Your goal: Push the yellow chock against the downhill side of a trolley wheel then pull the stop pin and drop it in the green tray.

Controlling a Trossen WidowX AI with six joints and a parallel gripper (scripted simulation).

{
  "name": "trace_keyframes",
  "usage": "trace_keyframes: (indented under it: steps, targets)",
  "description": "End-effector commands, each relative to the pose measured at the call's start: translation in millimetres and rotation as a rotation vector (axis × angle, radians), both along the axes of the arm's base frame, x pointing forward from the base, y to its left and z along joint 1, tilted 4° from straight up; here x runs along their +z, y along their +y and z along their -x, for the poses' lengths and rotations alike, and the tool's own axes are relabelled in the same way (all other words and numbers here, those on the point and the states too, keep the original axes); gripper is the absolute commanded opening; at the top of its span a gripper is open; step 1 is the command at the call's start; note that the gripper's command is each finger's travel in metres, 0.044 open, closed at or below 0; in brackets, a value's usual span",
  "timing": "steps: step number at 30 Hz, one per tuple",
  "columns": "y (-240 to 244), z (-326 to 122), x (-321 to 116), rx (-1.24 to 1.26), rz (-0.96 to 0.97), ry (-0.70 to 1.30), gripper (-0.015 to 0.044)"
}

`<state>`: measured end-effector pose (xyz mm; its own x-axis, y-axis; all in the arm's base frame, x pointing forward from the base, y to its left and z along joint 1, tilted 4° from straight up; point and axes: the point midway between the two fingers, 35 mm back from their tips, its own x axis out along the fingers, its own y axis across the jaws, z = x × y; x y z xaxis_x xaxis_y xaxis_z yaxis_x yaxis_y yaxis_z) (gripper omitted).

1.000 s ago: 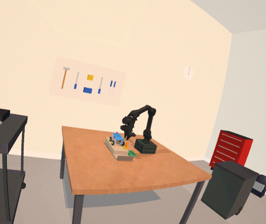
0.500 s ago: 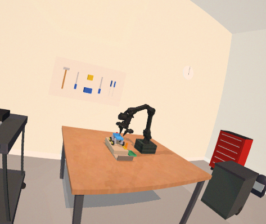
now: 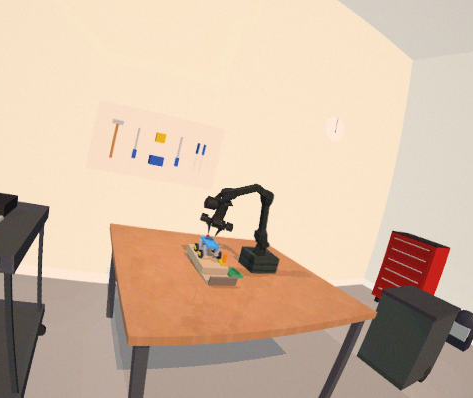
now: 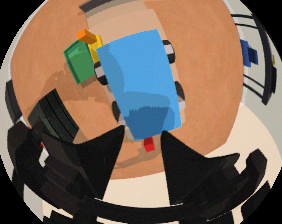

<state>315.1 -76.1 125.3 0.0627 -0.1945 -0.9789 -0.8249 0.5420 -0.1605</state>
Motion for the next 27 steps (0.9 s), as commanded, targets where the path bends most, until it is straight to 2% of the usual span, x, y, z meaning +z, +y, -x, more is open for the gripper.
trace_keyframes:
  steps: [1, 9, 27]
  targets:
    - [-18.0, 2.9, 2.1, 0.157, 0.029, 0.051, 0.0190]
    - [-47.1, 10.7, 4.4, 0.423, 0.058, 0.146, 0.0190]
    - [-50.5, 10.4, -8.0, 0.429, 0.059, 0.148, 0.0190]
